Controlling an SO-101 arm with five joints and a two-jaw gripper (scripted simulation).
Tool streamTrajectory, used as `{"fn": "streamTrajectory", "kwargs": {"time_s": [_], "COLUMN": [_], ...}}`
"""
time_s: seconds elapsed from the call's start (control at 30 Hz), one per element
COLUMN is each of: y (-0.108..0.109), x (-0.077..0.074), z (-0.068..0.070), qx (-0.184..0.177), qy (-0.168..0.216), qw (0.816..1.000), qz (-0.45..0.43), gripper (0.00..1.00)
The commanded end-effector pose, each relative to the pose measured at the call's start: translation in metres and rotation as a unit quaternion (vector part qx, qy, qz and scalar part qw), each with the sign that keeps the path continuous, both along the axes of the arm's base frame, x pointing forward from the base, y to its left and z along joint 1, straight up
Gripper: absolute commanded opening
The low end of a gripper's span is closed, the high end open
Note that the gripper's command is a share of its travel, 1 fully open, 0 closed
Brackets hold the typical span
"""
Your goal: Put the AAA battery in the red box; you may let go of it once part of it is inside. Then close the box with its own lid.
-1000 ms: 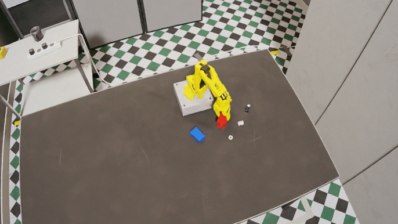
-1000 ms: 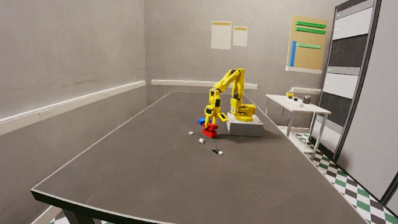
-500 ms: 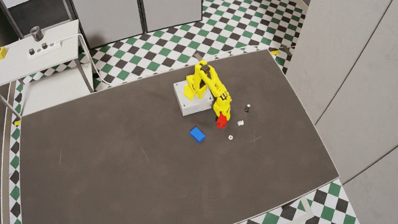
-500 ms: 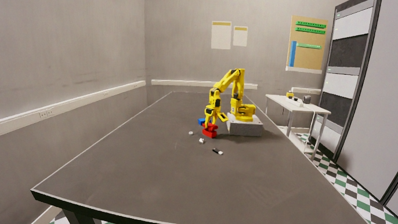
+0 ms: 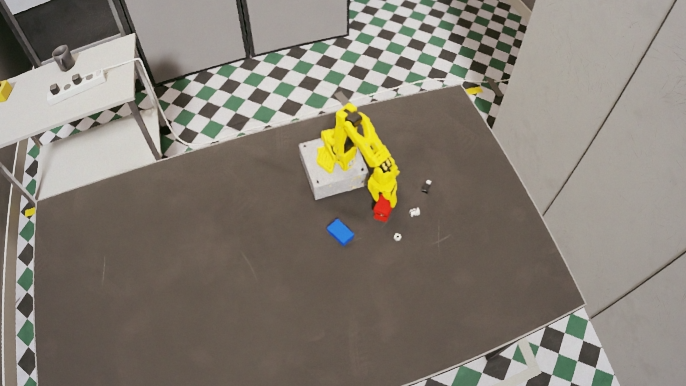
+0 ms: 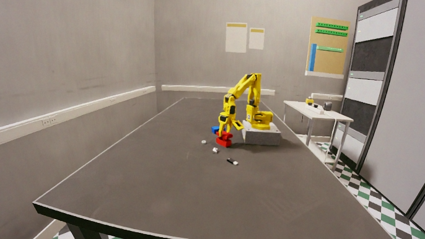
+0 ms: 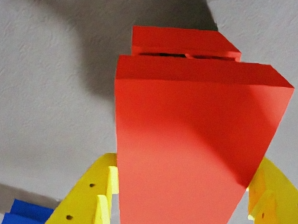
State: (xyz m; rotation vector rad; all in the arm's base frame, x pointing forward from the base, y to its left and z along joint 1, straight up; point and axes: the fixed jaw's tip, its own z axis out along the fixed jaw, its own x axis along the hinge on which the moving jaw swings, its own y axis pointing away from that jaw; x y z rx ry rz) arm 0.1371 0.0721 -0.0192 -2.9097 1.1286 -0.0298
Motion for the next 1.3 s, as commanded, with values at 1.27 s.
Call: {"fn": "streamTrajectory", "kwargs": {"time_s": [1.27], "y": [-0.001], "x": [-0.002], "z": [-0.014], "qx": [0.0], "qy": [0.002], "qw": [1.0], "qz": [0.001], "gripper": [0.23]}}
